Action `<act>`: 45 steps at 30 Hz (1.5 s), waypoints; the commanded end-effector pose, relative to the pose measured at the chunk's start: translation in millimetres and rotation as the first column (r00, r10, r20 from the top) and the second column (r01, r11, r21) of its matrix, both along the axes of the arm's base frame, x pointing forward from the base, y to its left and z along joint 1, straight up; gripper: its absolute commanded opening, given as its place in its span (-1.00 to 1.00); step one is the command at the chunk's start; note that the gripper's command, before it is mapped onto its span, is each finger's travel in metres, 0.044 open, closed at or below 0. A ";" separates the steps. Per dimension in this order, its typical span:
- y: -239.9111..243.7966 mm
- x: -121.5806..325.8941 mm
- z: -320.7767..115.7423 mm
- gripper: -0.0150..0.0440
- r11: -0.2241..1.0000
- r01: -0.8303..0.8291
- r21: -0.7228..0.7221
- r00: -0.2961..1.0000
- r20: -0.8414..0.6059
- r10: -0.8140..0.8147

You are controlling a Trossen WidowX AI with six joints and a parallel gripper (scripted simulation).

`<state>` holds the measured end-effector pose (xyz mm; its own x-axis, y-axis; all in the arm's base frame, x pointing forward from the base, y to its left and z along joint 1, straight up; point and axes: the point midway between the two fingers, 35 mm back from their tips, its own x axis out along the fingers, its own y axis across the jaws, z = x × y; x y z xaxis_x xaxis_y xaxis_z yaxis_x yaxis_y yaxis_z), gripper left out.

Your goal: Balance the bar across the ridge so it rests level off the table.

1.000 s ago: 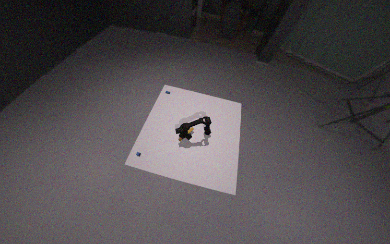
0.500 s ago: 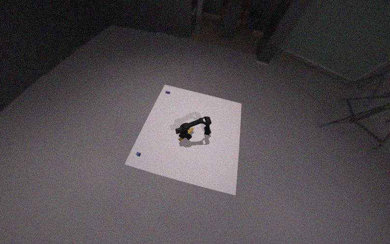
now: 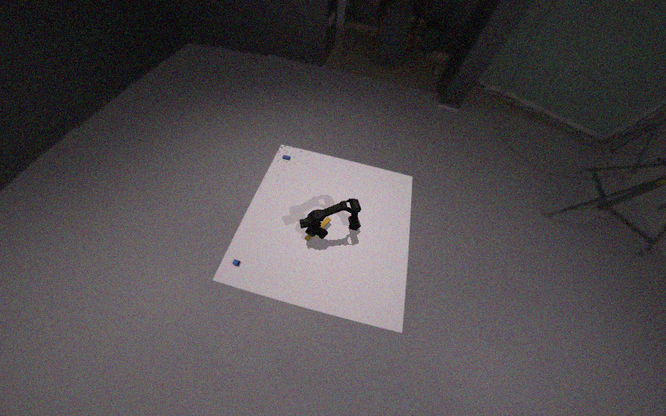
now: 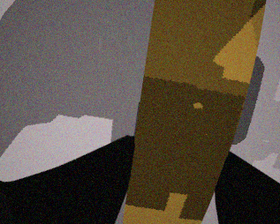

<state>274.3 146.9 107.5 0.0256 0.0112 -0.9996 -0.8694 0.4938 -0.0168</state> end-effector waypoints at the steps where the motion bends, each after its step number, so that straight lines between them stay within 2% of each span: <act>1: 0.1 -0.3 -1.1 -0.49 1.000 0.001 0.001 1.000 -0.002 -0.001; 45: 0.1 -0.3 -4.8 -0.49 1.000 0.001 0.001 1.000 -0.002 -0.001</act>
